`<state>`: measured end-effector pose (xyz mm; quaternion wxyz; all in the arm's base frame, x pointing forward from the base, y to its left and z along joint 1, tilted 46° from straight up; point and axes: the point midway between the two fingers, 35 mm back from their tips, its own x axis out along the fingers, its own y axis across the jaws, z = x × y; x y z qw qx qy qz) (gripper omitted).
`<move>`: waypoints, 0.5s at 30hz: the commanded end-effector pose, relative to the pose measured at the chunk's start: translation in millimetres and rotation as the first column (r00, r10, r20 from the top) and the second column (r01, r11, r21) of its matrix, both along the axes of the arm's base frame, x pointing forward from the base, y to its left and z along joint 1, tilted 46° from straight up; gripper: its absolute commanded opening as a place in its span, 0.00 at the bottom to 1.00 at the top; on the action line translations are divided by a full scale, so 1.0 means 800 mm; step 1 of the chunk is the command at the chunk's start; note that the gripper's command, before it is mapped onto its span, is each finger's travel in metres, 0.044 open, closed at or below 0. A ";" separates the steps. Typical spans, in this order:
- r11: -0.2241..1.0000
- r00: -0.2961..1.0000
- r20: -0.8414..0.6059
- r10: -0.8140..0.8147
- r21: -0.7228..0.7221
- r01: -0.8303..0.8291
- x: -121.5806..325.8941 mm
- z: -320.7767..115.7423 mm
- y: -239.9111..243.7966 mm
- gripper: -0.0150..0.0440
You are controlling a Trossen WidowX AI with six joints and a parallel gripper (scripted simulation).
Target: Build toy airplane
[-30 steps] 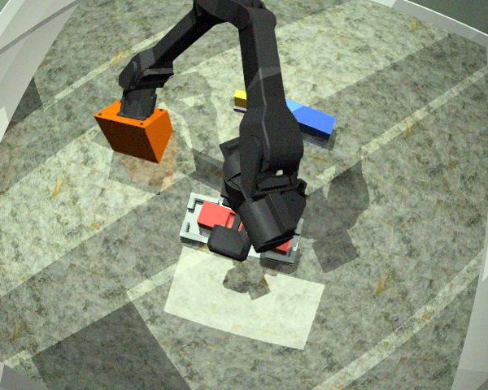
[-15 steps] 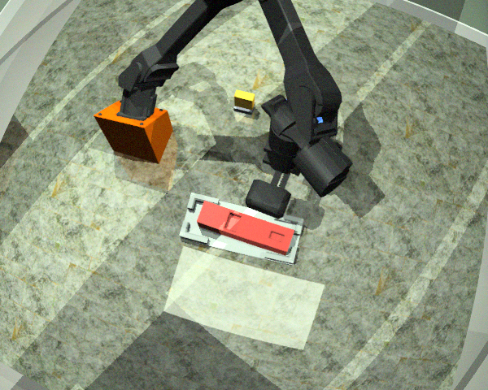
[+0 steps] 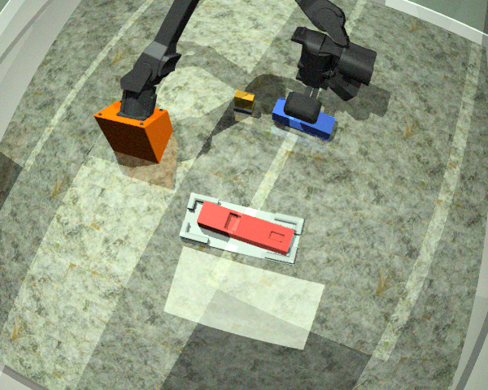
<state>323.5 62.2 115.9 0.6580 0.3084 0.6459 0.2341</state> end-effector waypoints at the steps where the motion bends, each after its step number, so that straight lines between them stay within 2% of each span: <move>1: 1.000 1.000 -0.012 -0.009 0.006 0.010 -0.001 -0.007 0.010 1.00; 4: 1.000 1.000 -0.012 -0.009 0.008 0.010 0.000 -0.034 0.038 1.00; 15: 1.000 1.000 -0.012 -0.009 0.009 0.009 0.001 -0.050 0.054 1.00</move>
